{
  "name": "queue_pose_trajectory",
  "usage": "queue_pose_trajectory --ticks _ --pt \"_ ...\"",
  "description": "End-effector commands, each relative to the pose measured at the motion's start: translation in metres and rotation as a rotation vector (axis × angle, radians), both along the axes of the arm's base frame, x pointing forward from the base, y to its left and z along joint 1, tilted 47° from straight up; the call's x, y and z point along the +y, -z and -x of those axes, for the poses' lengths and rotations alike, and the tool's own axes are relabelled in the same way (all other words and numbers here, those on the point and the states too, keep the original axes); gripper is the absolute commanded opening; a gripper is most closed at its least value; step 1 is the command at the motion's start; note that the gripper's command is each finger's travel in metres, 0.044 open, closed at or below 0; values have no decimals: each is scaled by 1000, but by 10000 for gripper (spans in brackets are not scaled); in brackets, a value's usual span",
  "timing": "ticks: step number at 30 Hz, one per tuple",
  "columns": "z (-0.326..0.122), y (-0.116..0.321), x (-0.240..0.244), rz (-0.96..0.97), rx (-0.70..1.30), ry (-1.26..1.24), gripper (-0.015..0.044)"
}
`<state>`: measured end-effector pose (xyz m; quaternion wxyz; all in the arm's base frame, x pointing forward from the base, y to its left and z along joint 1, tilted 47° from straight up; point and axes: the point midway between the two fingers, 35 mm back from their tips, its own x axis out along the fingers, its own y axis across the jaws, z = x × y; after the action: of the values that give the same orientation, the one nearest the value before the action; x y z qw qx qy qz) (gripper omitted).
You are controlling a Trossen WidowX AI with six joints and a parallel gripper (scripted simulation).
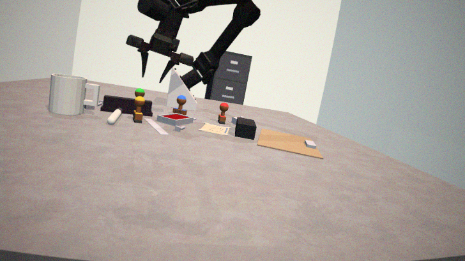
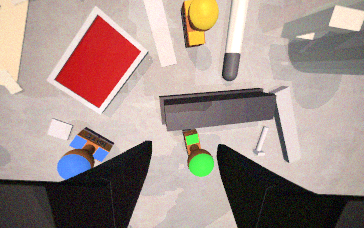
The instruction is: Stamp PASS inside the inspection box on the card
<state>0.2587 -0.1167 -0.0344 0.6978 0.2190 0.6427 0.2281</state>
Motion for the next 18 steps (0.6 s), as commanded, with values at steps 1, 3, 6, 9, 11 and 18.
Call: queue_pose_trajectory --ticks 1,3,6,9,11,18 --pt "43 25 -19 -140 53 49 229" --pt "46 29 -22 -161 54 55 229" --pt "46 29 -22 -161 54 55 229" --pt "46 29 -22 -161 54 55 229" --pt "46 31 -20 -161 54 55 229" --pt "44 39 -13 -160 54 55 229"
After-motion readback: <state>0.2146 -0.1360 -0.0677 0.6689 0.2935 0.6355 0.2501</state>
